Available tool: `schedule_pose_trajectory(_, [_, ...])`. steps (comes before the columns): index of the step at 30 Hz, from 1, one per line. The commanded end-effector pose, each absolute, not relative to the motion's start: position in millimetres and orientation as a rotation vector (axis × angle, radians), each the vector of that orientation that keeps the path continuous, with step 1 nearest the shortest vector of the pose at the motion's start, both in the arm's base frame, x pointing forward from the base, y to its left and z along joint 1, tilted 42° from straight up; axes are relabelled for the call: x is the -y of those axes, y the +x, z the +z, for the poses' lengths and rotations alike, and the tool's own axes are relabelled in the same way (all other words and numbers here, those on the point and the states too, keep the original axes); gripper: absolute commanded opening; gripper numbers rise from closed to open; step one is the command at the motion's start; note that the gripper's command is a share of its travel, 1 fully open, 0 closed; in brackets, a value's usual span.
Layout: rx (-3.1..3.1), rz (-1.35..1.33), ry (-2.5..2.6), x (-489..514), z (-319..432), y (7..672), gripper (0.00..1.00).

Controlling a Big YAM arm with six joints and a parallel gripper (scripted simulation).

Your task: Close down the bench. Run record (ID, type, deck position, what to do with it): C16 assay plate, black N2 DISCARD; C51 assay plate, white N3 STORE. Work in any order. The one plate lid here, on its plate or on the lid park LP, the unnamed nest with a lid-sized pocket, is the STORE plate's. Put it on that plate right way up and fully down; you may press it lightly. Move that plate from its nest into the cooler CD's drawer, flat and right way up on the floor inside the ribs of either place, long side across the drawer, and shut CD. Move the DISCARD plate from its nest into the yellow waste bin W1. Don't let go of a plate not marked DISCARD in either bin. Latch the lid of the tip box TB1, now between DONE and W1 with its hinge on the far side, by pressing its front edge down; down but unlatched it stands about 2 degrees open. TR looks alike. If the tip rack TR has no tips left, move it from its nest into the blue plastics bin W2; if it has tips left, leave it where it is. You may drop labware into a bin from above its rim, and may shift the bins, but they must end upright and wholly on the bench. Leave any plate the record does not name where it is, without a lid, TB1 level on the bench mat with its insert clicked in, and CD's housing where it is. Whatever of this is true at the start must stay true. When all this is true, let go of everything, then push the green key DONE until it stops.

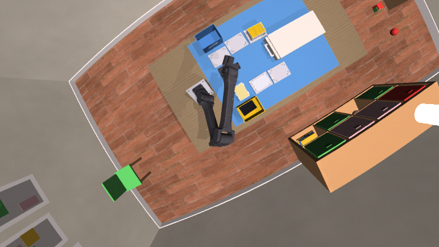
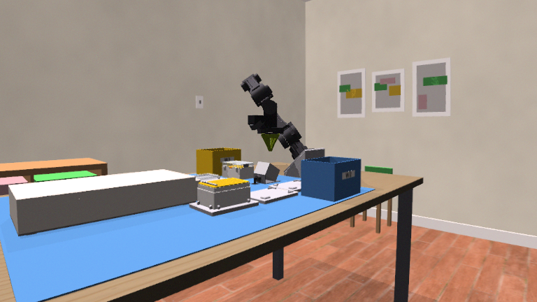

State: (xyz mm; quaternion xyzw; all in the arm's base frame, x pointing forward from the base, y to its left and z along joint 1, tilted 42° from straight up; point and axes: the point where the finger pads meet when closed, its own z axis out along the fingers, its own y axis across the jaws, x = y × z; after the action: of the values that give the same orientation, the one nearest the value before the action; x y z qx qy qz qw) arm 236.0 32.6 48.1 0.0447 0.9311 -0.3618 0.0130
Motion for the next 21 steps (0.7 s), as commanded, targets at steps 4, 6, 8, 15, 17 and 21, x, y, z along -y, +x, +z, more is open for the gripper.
schedule_pose_trajectory(4, [-2.907,-1.126,0.116,-21,33,238,0.00])
schedule_pose_trajectory(6, [-2.907,-1.127,0.116,-18,29,237,0.00])
schedule_pose_trajectory(8, [-2.907,-1.127,0.116,-18,29,237,0.00])
schedule_pose_trajectory(15, [-2.907,-1.128,0.116,-5,16,237,0.00])
schedule_pose_trajectory(17, [-2.907,-1.125,0.108,-7,15,237,0.00])
schedule_pose_trajectory(21, [-2.890,-1.097,0.122,-14,22,246,0.00])
